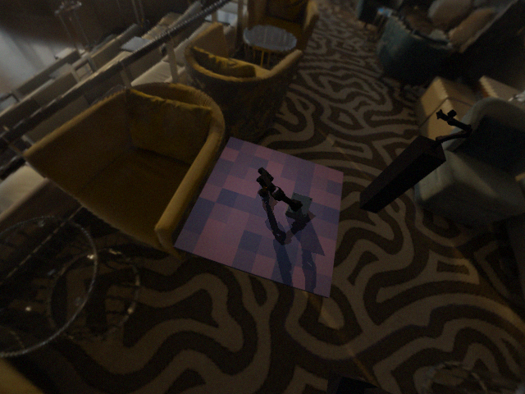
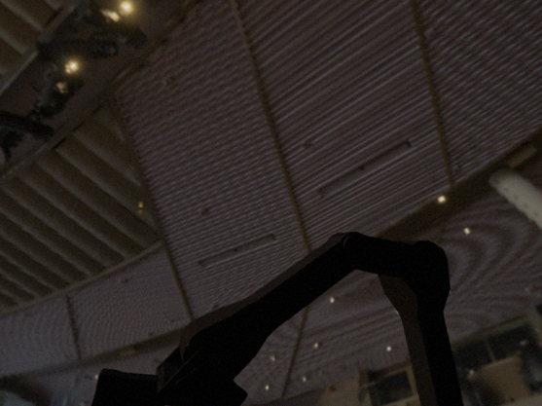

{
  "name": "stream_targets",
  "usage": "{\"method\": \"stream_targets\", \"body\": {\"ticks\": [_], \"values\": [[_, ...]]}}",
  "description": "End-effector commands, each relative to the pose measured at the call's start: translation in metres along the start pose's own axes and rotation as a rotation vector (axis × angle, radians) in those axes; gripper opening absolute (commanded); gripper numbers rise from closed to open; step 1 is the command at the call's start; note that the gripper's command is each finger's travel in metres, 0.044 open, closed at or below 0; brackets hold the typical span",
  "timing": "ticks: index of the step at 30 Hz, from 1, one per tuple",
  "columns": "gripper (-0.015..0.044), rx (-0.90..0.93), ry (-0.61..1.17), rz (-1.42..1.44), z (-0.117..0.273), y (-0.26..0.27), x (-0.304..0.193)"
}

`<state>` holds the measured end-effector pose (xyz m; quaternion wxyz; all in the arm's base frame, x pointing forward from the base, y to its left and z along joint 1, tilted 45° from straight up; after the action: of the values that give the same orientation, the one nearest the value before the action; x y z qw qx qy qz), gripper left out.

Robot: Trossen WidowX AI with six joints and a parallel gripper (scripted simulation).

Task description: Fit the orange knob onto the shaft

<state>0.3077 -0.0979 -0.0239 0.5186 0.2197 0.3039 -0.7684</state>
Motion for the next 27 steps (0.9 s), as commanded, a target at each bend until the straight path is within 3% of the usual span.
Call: {"method": "stream_targets", "body": {"ticks": [1,21,27], "values": [[0.0000,-0.001,0.000,-0.008,-0.0006,-0.0013,0.0012],[0.0000,0.000,0.000,-0.008,0.0026,0.0001,-0.0002],[0.0000,-0.001,0.000,-0.178,0.0019,-0.0005,0.0001]]}}
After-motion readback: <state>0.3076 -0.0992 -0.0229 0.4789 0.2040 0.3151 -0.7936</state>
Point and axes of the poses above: the point midway between the two fingers, 35 mm back from their tips, its own z axis back along the fingers, its own y axis across the jaws, x = y × z, the point moved 7 cm from there along z, back along the fingers, and after that the axes turned 3 degrees about z, right-handed, at the moved point
